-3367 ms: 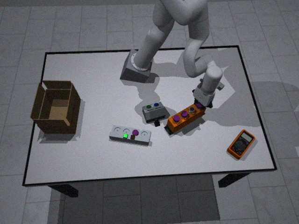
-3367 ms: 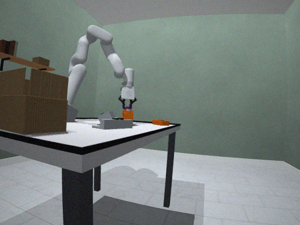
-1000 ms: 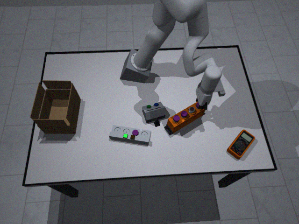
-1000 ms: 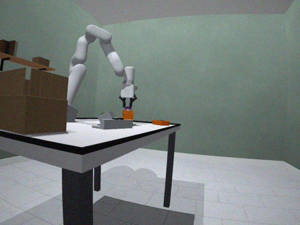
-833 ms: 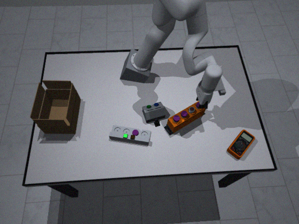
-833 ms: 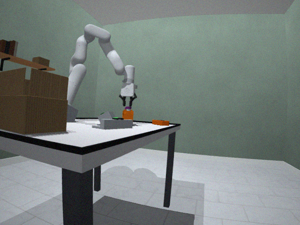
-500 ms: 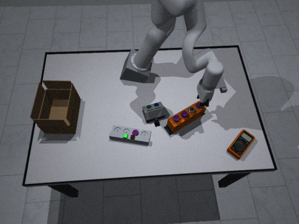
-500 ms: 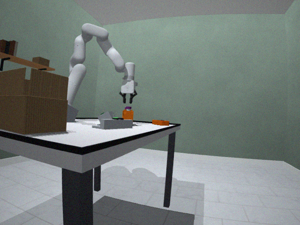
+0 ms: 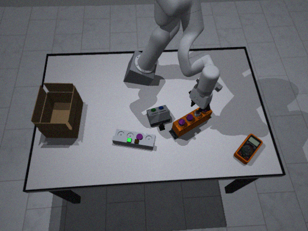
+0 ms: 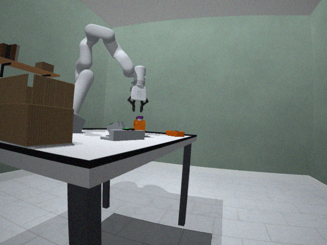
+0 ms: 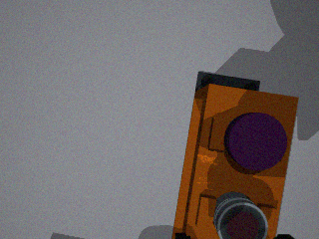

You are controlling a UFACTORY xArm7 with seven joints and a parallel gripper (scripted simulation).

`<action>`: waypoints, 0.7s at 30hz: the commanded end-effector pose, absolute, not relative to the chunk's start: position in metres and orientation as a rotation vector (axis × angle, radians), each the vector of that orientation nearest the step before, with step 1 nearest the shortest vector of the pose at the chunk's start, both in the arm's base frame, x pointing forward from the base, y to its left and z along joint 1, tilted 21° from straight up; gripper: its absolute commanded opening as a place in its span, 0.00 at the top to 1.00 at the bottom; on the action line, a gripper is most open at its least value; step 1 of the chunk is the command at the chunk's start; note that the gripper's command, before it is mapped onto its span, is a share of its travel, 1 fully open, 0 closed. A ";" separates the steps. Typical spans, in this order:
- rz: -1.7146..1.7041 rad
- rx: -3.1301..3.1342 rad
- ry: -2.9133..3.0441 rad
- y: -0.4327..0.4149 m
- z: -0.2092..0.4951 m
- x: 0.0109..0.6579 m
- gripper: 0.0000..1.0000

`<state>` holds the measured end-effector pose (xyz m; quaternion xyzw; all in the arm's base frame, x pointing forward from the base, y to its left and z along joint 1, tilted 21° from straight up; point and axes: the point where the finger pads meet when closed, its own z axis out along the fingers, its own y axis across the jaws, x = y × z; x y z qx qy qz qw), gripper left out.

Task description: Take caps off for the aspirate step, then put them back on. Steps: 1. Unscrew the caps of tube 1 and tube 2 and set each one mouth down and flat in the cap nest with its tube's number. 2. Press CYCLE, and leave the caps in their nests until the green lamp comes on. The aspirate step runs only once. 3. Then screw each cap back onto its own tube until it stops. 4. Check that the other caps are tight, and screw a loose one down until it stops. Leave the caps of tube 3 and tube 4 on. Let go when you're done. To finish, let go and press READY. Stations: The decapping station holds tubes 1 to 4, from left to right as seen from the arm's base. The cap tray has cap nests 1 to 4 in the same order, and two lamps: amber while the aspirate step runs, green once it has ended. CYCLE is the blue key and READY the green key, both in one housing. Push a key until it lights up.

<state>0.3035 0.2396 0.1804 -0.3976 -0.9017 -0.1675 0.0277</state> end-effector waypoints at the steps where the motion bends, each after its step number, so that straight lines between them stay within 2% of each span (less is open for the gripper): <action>1: -0.570 -0.827 -2.934 0.217 0.175 0.315 0.54; 12: -0.587 -0.202 -3.115 0.173 0.159 0.334 0.54; 21: -0.586 -0.202 -3.116 0.137 0.146 0.350 0.54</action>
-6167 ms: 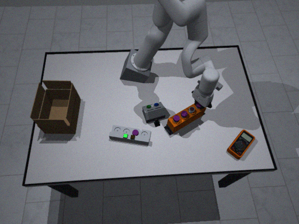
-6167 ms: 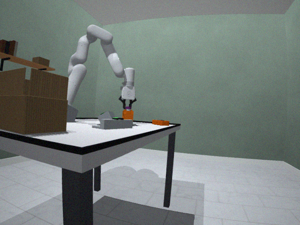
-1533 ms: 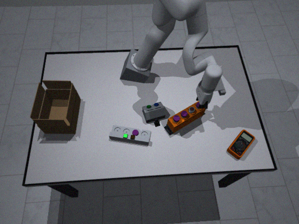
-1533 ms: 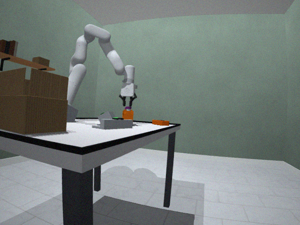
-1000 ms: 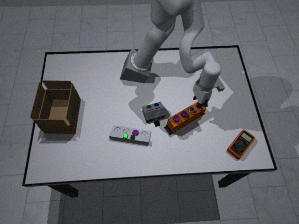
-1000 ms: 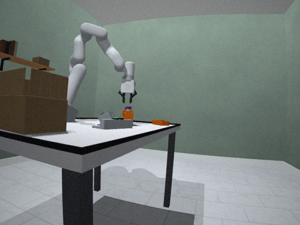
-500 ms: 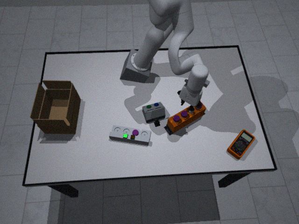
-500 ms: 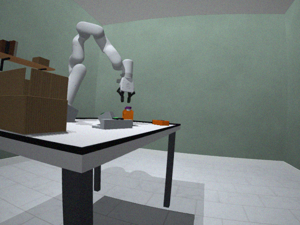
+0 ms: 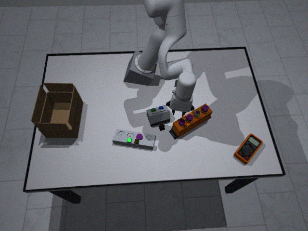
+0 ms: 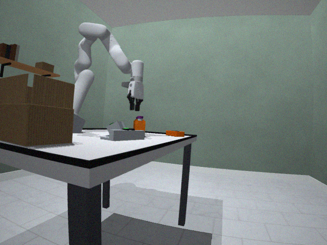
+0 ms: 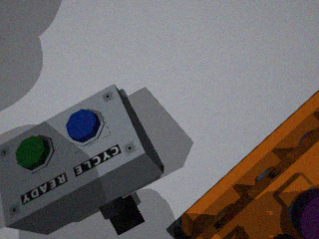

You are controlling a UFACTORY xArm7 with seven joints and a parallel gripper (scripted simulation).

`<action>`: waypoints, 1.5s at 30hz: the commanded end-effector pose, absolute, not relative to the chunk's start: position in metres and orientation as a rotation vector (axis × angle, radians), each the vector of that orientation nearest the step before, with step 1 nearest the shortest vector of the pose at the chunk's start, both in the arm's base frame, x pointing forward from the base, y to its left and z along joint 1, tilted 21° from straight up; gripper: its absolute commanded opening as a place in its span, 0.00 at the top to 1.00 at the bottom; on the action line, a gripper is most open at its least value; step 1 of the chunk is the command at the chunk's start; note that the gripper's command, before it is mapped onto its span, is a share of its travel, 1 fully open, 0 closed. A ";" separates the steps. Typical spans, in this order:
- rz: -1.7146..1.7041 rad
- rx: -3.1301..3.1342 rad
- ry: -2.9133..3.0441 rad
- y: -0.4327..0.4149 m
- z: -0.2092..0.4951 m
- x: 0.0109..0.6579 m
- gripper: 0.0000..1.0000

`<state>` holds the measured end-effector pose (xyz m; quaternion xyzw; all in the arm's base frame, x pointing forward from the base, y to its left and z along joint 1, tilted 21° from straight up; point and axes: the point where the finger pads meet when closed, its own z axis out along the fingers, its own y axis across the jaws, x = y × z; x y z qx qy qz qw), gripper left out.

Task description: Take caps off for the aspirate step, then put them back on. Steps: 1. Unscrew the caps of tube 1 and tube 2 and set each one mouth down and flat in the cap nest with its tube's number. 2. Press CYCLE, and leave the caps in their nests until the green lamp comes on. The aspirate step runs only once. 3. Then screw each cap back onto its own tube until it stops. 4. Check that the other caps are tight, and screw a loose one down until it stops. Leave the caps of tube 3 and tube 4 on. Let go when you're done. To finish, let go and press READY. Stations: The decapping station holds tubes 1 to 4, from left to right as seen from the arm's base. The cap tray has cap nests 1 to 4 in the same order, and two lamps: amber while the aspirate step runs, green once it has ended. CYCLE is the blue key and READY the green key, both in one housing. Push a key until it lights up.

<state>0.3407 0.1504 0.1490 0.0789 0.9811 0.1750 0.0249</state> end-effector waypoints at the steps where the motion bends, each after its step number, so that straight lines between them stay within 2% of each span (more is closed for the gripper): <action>1: 0.573 0.197 3.047 0.129 0.143 0.353 0.54; 32: 0.569 0.198 3.047 -0.038 0.083 0.424 0.54; 45: 0.569 0.198 3.047 -0.038 0.083 0.424 0.54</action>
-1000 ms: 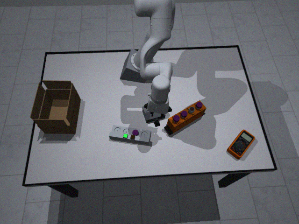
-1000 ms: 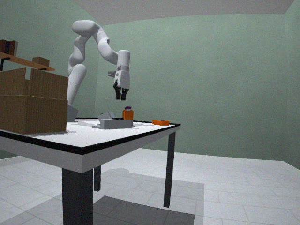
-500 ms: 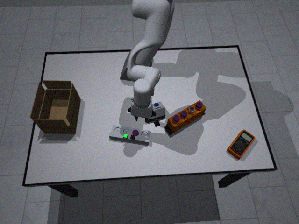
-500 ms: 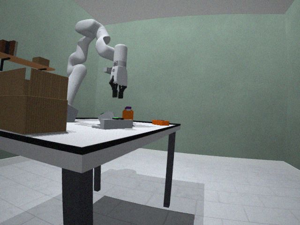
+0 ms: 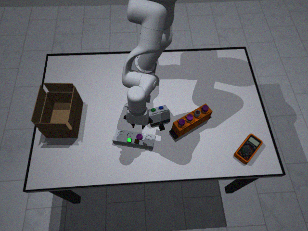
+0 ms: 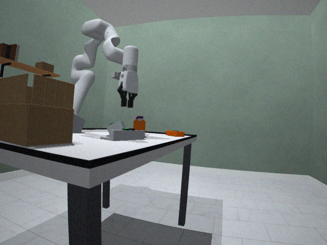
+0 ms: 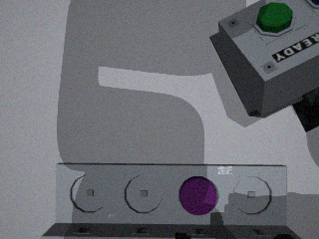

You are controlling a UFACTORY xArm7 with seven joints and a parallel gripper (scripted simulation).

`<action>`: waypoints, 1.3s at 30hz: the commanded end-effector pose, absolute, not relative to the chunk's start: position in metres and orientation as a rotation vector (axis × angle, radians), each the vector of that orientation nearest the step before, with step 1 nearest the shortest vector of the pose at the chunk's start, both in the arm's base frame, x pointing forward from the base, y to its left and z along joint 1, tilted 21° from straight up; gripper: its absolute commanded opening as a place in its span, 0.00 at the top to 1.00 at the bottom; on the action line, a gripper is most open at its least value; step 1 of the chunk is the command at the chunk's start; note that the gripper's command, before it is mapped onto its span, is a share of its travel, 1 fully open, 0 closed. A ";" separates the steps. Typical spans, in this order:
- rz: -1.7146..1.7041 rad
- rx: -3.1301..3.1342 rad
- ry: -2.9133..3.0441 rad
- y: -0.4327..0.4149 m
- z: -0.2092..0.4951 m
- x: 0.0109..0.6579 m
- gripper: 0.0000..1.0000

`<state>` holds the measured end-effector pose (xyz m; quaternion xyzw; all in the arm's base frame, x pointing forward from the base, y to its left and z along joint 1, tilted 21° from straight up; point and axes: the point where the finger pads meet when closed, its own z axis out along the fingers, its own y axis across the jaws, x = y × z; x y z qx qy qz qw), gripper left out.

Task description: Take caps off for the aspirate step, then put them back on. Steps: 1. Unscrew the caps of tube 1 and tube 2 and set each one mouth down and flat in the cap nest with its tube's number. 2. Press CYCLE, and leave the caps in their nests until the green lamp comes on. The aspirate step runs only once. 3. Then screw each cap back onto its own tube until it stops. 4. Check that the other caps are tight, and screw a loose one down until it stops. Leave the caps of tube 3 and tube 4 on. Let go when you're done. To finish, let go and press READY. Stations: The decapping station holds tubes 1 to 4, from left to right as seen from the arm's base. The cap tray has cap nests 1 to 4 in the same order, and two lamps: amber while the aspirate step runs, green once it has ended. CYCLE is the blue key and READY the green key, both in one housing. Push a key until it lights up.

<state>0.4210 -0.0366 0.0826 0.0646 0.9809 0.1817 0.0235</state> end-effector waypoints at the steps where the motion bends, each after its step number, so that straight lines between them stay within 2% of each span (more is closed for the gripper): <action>1: 0.569 0.198 3.047 -0.038 0.083 0.424 0.54; 32: 0.569 0.197 3.047 0.008 -0.038 0.432 0.54; 39: 0.569 0.197 3.048 0.008 -0.038 0.432 0.54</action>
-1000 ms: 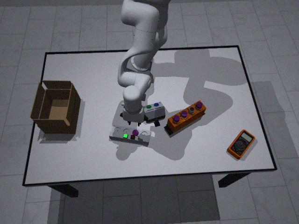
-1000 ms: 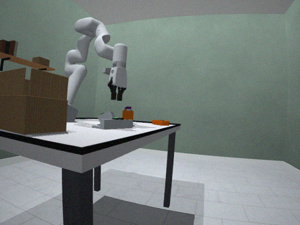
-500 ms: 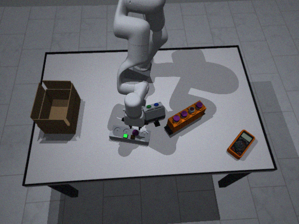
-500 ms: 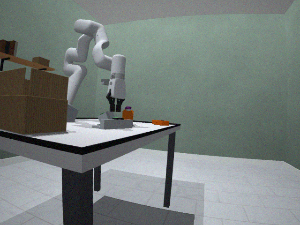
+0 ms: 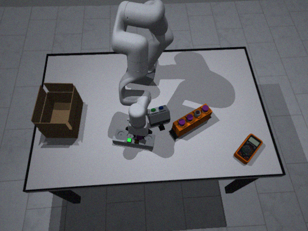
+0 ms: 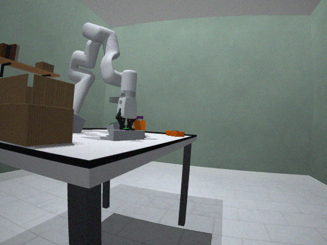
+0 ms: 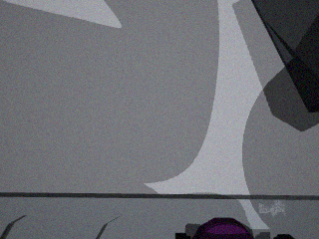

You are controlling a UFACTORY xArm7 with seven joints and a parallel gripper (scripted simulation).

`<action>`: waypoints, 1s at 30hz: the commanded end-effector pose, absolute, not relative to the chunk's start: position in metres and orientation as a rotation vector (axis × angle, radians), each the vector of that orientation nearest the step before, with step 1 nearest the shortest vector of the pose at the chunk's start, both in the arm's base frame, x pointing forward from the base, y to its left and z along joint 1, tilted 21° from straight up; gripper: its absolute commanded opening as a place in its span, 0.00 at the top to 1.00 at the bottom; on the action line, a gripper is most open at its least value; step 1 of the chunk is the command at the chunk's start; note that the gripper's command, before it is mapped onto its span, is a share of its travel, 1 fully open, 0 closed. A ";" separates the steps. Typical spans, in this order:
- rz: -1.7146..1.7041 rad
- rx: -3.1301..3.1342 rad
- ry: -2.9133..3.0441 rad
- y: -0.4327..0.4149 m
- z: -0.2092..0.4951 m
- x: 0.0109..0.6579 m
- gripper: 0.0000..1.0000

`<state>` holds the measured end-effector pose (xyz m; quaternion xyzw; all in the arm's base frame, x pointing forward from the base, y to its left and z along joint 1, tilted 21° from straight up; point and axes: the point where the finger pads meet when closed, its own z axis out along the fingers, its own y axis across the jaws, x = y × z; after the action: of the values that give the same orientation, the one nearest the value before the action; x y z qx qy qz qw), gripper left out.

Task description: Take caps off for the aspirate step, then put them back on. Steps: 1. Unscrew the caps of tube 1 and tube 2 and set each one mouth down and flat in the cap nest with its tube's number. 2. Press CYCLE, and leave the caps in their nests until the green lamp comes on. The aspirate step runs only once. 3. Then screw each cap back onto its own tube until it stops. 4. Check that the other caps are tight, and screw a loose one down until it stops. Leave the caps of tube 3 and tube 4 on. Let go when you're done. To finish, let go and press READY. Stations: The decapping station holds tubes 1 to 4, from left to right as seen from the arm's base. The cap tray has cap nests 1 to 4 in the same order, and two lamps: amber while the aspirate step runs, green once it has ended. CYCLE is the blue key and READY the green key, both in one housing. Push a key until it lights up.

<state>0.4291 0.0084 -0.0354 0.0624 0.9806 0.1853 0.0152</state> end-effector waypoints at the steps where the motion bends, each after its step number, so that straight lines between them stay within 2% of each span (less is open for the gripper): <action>1: 0.569 0.197 3.048 0.008 -0.038 0.432 0.54; 30: 0.569 0.197 3.047 0.012 -0.047 0.432 0.54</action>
<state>0.4301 0.0128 -0.0471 0.0631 0.9808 0.1839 0.0157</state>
